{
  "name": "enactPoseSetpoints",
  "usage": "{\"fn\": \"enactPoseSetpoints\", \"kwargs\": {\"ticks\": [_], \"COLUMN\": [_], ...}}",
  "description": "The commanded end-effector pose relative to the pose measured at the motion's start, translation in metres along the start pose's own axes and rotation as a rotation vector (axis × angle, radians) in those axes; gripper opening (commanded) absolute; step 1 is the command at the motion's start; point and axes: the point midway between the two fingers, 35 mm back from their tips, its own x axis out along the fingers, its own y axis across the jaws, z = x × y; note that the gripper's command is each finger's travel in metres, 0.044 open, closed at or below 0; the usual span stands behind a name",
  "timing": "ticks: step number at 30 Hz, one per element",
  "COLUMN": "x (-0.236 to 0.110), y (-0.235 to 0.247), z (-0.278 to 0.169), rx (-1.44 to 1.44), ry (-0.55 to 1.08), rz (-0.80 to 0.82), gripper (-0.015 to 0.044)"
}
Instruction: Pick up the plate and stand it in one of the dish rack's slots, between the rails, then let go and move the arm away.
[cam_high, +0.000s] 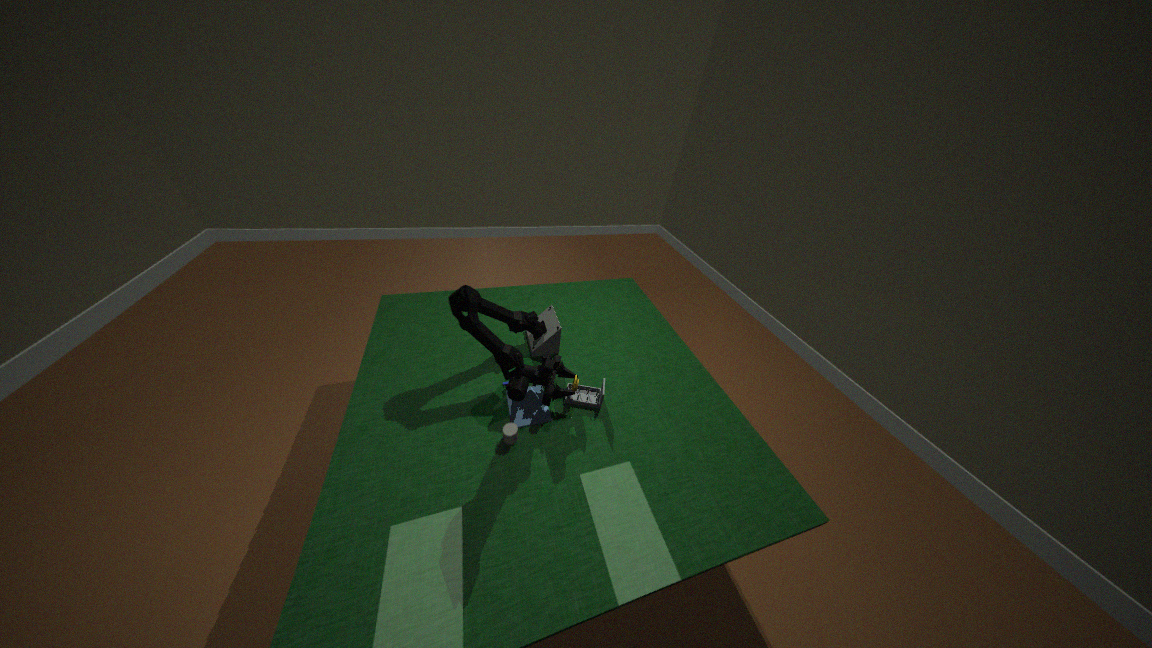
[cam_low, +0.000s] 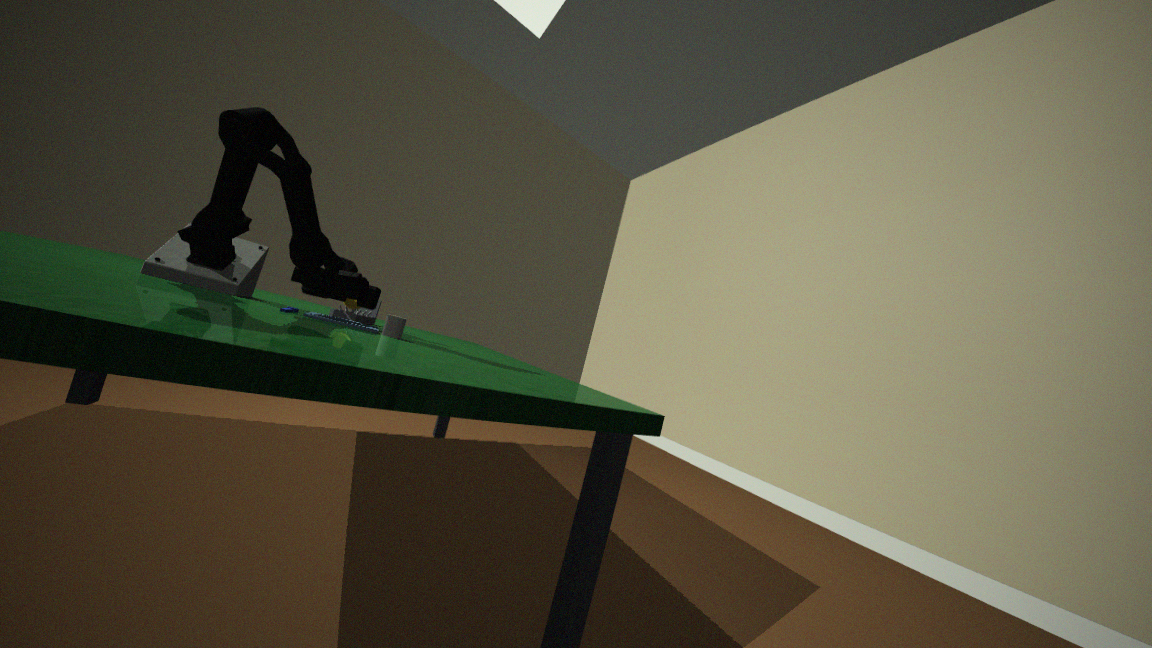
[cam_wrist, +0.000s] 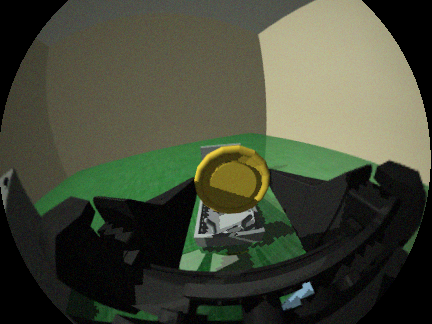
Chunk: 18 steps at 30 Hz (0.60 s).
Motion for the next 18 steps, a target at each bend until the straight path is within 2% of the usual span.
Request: {"fn": "enactPoseSetpoints", "kwargs": {"ticks": [1, 10, 18], "x": [0.003, 0.008, 0.009], "y": [0.004, 0.006, 0.007], "z": [-0.001, -0.001, -0.017], "rx": [0.011, 0.001, -0.007], "ry": [0.004, 0.0, -0.001], "rz": [0.006, 0.001, -0.002], "gripper": [0.0, 0.0, 0.0]}}
